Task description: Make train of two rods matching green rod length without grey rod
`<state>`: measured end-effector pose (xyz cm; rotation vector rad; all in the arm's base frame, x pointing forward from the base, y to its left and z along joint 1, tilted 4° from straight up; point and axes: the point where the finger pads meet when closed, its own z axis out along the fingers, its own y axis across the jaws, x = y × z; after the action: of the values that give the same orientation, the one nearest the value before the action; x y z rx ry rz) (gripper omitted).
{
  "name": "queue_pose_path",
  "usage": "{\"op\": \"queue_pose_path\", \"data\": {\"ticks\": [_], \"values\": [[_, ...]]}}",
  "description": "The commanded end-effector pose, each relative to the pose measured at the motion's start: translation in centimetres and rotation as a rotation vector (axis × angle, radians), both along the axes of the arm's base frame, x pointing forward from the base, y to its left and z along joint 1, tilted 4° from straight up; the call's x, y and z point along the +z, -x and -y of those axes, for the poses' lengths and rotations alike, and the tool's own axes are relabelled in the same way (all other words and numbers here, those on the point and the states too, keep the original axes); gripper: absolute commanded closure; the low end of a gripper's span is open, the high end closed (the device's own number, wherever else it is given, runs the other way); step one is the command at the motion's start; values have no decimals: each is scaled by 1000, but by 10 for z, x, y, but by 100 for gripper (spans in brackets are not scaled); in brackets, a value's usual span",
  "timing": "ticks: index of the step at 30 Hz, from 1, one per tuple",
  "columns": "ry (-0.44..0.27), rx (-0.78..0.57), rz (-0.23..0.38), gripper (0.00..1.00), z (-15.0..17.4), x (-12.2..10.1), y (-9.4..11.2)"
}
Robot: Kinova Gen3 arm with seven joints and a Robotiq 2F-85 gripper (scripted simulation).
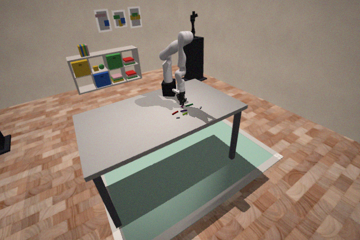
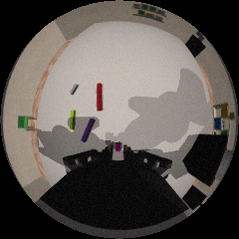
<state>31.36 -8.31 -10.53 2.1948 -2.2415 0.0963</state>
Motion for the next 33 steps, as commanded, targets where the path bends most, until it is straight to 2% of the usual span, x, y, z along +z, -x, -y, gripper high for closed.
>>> {"op": "queue_pose_path", "data": {"ticks": [1, 33], "values": [[0, 0, 1, 76, 0, 0, 0], [0, 0, 1, 76, 0, -2, -1]]}}
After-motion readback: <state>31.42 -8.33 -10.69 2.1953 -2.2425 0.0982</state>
